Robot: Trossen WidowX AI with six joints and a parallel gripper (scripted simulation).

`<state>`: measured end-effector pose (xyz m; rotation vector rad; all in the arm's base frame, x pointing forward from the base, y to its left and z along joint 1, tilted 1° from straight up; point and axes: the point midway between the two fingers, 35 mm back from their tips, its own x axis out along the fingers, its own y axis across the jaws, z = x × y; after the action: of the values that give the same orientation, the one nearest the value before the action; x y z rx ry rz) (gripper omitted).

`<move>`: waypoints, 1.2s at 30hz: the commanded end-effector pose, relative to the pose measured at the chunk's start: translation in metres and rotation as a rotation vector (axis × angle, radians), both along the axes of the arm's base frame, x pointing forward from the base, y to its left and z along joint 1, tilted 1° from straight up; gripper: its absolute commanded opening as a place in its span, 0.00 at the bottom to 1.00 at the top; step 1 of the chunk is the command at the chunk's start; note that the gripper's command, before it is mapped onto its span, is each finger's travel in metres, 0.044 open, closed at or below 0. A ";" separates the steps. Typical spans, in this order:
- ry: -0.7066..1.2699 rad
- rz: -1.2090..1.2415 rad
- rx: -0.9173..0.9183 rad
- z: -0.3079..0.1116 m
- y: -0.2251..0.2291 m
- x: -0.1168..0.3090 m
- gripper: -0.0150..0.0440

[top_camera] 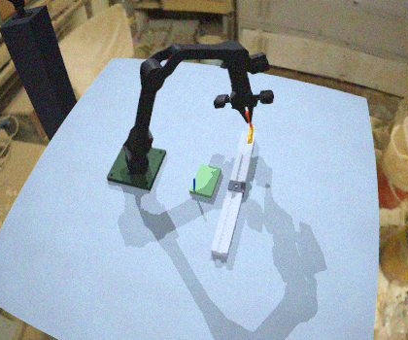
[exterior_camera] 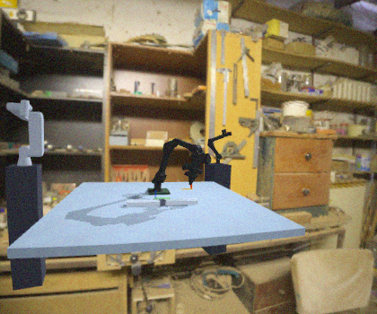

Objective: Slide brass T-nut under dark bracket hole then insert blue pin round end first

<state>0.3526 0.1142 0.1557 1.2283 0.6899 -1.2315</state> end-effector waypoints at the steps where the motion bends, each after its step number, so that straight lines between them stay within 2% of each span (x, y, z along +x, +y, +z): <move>1: -0.013 -0.006 -0.006 -0.001 0.000 -0.001 0.00; 36: -0.127 -0.017 -0.024 -0.004 0.002 -0.008 0.00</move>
<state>0.3462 0.1164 0.1525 1.2787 0.5848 -1.1628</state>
